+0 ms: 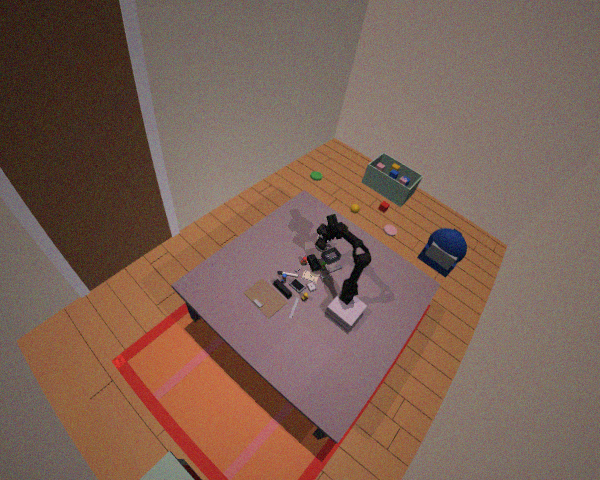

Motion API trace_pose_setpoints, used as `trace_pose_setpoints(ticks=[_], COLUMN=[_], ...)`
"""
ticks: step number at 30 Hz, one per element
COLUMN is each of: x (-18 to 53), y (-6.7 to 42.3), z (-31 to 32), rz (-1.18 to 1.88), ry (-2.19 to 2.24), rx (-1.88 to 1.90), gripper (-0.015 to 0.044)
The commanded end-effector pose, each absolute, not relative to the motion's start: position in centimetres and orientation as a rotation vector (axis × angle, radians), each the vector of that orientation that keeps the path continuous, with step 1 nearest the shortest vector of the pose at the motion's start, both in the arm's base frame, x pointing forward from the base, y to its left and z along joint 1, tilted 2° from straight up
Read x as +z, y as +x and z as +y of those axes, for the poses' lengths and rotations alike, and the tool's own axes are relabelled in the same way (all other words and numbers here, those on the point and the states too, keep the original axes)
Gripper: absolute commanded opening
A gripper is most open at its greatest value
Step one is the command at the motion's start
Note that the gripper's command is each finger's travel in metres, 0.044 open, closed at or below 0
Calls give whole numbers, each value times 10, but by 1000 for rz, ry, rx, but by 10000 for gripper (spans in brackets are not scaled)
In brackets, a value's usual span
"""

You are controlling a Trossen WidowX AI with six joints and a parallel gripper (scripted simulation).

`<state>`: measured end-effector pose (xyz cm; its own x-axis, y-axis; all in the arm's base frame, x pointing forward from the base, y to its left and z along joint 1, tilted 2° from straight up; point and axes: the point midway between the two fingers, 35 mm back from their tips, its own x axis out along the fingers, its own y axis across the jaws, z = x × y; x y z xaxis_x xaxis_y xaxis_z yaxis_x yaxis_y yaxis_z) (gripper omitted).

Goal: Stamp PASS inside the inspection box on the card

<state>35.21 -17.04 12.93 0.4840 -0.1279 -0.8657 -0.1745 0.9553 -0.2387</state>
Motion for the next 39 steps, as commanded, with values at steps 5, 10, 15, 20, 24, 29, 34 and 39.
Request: trace_pose_setpoints(ticks=[5, 10, 15, 20, 24, 29, 34, 39], x=[61, 30, 28, 22, 15, 7, -2, -10], y=[307, 275, 273, 274, 274, 274, 274, 274], z=[-158, -142, -141, -141, -141, -141, -141, -141], rz=[1385, 1571, 1580, 1580, 1580, 1580, 1580, 1580], ry=[-96, -12, -9, -9, -9, -9, -9, -8], rx=[-5, 4, 5, 4, 4, 5, 5, 5], gripper=[216, 216, 216, 216, 216, 216, 216, 216])
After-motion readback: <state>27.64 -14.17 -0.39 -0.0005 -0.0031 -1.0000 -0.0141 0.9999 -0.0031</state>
